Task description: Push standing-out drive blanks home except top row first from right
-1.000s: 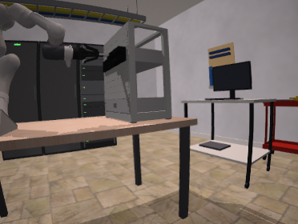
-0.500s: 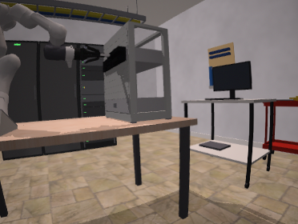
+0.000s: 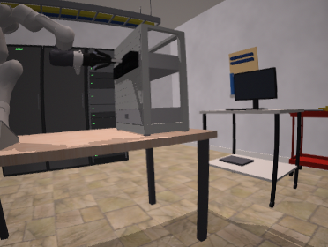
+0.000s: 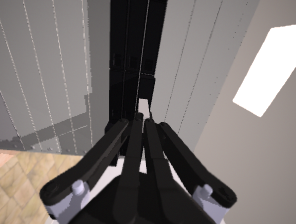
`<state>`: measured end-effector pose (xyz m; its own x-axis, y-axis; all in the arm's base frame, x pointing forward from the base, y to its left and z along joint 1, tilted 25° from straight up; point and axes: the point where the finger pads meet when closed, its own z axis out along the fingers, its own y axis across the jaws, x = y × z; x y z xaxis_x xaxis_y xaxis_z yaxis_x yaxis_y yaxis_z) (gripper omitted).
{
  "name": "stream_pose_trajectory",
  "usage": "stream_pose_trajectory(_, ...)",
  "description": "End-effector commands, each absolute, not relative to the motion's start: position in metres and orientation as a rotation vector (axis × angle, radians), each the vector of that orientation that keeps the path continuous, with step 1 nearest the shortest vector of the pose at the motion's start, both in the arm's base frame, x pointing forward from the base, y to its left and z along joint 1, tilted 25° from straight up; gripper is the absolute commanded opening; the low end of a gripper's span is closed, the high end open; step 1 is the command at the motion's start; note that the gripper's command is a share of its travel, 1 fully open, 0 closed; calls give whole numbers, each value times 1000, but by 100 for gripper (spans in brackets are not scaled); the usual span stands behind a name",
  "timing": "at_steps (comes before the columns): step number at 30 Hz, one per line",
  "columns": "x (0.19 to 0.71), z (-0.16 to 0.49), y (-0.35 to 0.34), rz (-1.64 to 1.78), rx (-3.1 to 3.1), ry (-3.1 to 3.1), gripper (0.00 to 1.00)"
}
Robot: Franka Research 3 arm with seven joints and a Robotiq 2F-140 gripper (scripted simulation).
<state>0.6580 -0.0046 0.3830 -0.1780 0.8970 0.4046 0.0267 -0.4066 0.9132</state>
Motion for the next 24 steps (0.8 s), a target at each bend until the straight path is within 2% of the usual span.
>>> stream_pose_trajectory(1, 663, 385, -7, 1670, 1423, 1093, 0)
stream_pose_trajectory(24, 674, 387, -9, 1670, 1423, 1093, 0)
